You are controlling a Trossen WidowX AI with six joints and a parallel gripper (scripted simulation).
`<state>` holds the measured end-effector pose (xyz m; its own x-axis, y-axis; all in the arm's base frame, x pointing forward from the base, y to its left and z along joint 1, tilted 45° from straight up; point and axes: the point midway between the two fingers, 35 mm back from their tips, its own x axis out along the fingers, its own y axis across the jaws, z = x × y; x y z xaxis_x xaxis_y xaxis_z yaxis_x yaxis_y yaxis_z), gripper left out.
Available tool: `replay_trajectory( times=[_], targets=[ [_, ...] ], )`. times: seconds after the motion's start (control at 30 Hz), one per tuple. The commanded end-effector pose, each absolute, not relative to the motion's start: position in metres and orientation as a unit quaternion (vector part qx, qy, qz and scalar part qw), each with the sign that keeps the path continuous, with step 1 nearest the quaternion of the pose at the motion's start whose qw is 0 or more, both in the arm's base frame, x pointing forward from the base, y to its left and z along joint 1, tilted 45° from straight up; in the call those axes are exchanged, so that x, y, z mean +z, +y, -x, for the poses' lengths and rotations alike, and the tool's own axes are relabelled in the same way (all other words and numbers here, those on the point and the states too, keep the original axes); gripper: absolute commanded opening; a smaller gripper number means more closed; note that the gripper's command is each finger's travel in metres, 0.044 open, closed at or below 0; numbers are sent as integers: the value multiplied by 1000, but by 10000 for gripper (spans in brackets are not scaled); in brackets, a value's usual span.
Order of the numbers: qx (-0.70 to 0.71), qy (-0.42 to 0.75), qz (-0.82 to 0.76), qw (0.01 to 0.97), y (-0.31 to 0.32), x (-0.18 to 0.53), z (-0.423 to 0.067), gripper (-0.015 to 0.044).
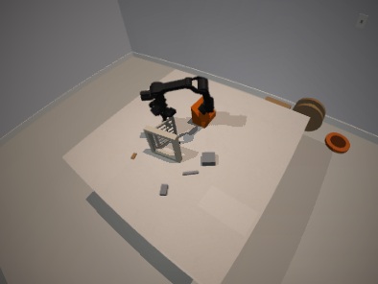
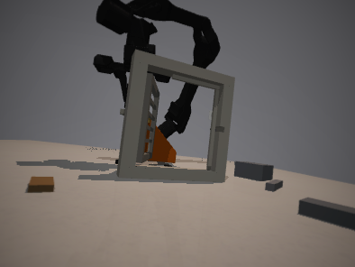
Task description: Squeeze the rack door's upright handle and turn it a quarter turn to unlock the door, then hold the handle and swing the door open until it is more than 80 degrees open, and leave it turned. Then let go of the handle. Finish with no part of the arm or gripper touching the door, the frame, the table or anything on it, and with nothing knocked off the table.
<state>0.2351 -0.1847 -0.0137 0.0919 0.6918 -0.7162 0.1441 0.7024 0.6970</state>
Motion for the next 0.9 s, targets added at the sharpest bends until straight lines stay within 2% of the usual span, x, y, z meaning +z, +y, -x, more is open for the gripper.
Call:
replay_trajectory(
  times=[0.0, 0.87],
  targets=[
    [235, 633, -294, 676, -192, -21, -237, 9],
    [330, 589, -183, 715, -222, -47, -250, 9]
  ],
)
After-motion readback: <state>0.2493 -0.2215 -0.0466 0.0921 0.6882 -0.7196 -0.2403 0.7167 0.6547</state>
